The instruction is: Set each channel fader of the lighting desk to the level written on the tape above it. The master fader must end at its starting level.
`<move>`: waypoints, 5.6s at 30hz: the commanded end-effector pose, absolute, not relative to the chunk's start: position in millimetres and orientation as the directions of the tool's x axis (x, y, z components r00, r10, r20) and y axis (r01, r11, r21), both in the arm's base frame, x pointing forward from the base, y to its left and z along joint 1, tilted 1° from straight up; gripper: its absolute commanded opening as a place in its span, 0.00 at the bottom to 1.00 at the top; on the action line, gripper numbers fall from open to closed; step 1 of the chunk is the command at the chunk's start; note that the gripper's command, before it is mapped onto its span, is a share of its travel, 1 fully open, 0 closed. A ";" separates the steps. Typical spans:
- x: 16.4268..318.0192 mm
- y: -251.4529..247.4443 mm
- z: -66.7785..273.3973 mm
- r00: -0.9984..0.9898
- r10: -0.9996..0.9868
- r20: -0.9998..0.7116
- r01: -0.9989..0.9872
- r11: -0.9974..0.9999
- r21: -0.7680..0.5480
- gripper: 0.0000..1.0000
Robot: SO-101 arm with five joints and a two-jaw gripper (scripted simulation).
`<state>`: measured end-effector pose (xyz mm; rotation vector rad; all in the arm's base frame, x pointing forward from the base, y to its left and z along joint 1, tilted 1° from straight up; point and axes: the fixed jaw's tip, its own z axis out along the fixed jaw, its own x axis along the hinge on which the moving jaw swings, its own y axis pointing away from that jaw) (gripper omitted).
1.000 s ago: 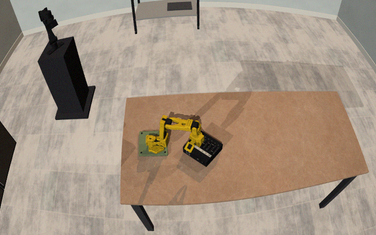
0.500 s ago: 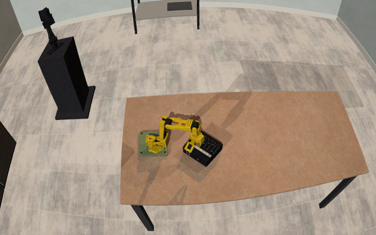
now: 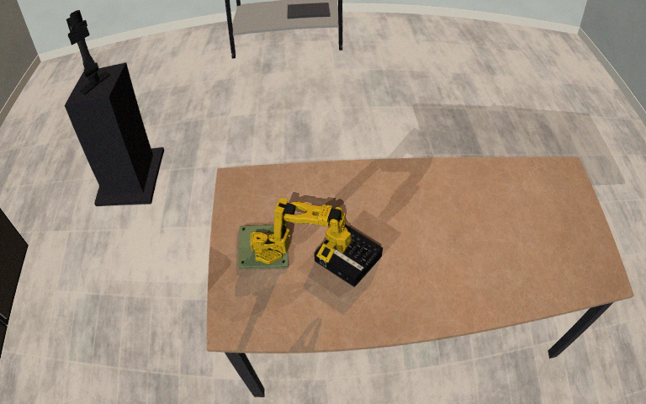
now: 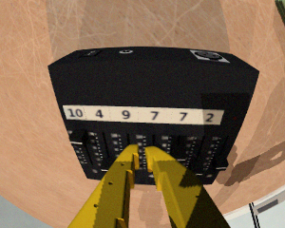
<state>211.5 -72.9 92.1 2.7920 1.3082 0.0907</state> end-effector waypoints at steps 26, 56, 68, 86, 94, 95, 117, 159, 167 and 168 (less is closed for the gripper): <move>210.6 -70.7 89.1 0.628 0.778 0.020 0.776 -0.628 0.053 0.00; 210.6 -70.7 89.1 0.628 0.778 0.020 0.776 -0.628 0.053 0.00; 210.6 -70.7 89.1 0.628 0.778 0.020 0.776 -0.628 0.053 0.00; 210.6 -70.7 89.1 0.630 0.776 0.021 0.775 -0.630 0.053 0.00; 209.7 -70.7 89.7 0.667 0.745 0.024 0.743 -0.667 0.053 0.00; 209.5 -70.7 89.8 0.676 0.736 0.024 0.735 -0.676 0.053 0.00; 200.0 -69.9 94.5 0.939 0.339 0.057 0.337 -0.940 0.043 0.00; 177.5 -62.3 102.0 0.759 -0.644 0.092 -0.644 -0.764 -0.039 0.00; 177.4 -62.2 102.0 0.755 -0.650 0.092 -0.649 -0.760 -0.040 0.00; 177.4 -62.2 102.0 0.755 -0.650 0.092 -0.649 -0.760 -0.040 0.00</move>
